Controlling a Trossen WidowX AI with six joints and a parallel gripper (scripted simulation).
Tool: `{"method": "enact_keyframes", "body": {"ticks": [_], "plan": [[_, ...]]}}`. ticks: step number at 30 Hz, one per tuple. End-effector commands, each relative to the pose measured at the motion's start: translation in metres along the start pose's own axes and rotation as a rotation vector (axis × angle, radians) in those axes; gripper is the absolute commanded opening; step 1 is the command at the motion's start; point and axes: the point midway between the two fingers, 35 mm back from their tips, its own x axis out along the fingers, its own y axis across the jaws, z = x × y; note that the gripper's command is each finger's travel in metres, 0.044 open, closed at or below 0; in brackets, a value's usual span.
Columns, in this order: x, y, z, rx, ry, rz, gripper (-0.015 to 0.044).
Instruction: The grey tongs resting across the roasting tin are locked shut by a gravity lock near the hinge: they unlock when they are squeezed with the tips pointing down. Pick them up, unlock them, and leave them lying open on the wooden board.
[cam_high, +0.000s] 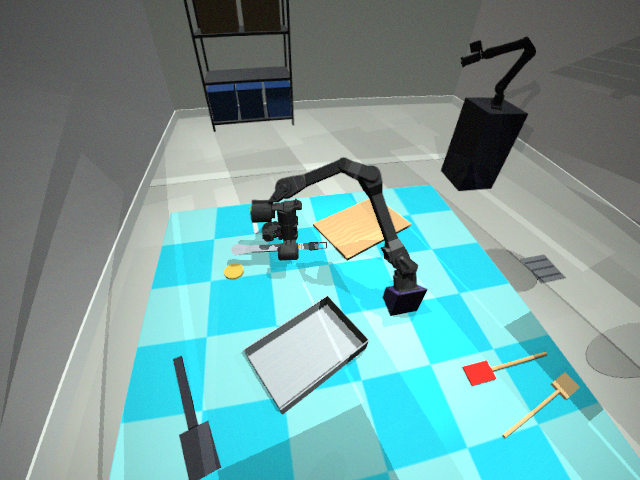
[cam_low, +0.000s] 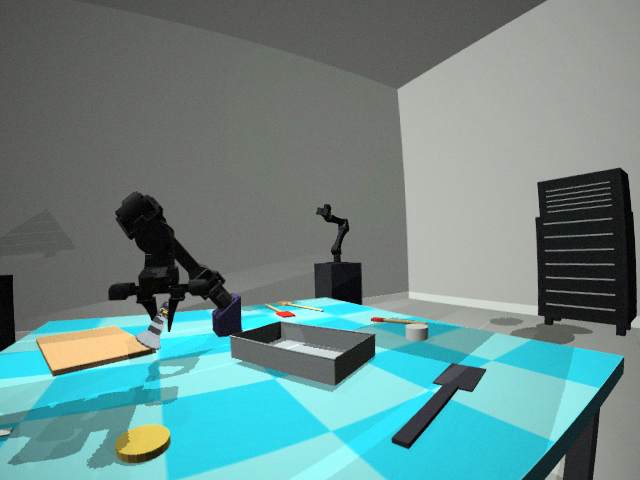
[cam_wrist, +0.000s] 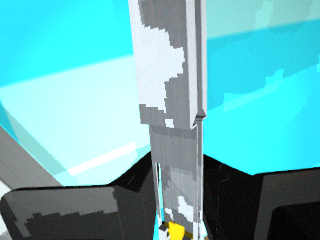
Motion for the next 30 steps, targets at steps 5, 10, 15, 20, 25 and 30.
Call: {"method": "enact_keyframes", "body": {"ticks": [5, 10, 15, 20, 25, 30], "plan": [[-0.002, -0.014, -0.006, -0.048, -0.002, -0.011, -0.0150], [0.003, -0.027, -0.012, -0.078, 0.010, 0.006, -0.0150], [0.011, -0.050, -0.023, -0.117, 0.025, 0.042, -0.0150], [0.017, -0.071, -0.037, -0.156, 0.033, 0.080, -0.0150], [0.024, -0.092, -0.051, -0.205, 0.034, 0.108, -0.0150], [0.027, -0.112, -0.070, -0.242, 0.030, 0.127, -0.0150]]}}
